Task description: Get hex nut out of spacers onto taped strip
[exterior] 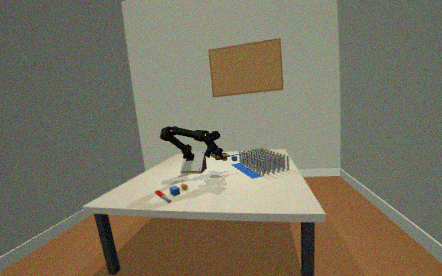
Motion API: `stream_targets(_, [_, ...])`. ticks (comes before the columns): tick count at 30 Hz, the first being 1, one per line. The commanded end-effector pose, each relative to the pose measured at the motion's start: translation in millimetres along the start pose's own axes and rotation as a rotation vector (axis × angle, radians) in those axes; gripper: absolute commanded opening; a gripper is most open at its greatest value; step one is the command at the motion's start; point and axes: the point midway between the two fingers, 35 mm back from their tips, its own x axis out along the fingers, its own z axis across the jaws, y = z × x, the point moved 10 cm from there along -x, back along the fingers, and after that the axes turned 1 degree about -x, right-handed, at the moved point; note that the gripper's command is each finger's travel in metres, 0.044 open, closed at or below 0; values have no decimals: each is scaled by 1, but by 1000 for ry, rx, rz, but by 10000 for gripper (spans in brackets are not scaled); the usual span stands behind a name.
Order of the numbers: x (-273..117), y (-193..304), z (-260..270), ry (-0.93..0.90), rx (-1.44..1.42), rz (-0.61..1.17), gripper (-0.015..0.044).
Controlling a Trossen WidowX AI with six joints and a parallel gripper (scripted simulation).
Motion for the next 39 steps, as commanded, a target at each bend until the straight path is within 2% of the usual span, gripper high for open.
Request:
stream_targets(1, [18,-12,0,5,-5,7,0])
stream_targets(15, [64,-59,-5,-19,-15,9,0])
stream_targets(39, [70,-53,-5,-22,-15,9,0])
